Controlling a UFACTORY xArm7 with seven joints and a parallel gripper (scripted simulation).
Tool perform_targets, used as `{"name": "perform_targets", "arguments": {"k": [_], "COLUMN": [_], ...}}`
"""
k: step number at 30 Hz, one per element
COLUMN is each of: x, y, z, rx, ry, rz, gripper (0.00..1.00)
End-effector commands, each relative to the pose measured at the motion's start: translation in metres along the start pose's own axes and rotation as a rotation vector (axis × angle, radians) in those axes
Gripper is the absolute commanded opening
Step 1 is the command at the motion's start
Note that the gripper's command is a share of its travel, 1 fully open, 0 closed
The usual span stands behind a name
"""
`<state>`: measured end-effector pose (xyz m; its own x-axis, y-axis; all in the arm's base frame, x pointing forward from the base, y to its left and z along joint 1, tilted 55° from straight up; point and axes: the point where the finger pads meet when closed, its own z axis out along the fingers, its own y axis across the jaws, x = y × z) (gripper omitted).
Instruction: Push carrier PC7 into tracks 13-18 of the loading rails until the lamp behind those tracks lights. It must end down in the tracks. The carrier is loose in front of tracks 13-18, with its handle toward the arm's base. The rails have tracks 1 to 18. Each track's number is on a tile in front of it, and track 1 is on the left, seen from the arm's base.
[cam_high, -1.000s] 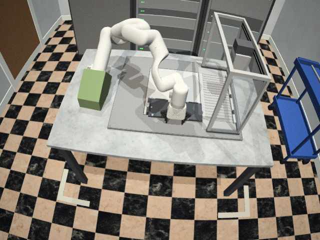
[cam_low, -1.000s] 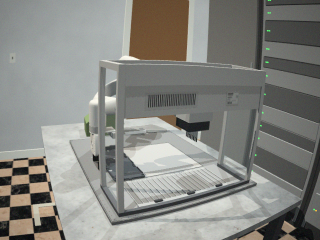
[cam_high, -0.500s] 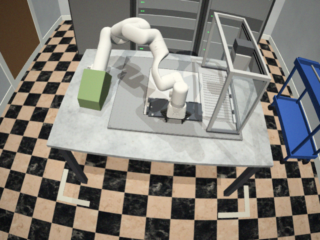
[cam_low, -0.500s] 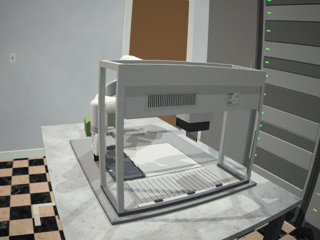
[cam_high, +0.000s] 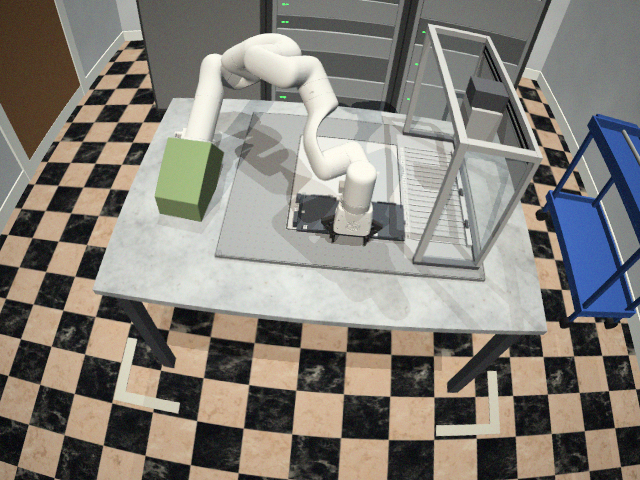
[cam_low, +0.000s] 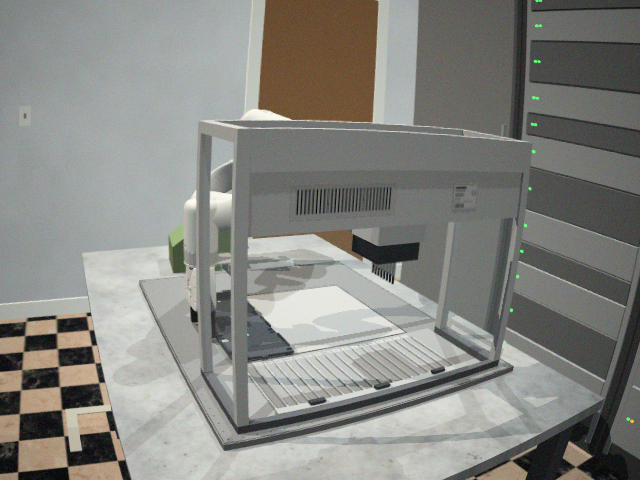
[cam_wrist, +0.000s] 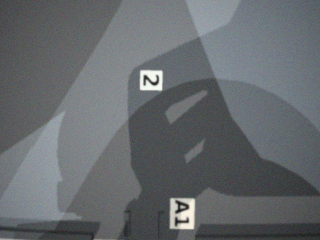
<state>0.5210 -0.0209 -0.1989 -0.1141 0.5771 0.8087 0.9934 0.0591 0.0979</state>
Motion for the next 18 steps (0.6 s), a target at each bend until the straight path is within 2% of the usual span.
{"name": "perform_targets", "arguments": {"k": [1,18], "x": [0.0009,0.0084], "y": [0.0013,0.0013], "z": [-0.0028,-0.0027], "rx": [-0.004,-0.004], "ry": [-0.004,-0.004], "rz": [0.000,0.000], "gripper": [1.00,1.00]}}
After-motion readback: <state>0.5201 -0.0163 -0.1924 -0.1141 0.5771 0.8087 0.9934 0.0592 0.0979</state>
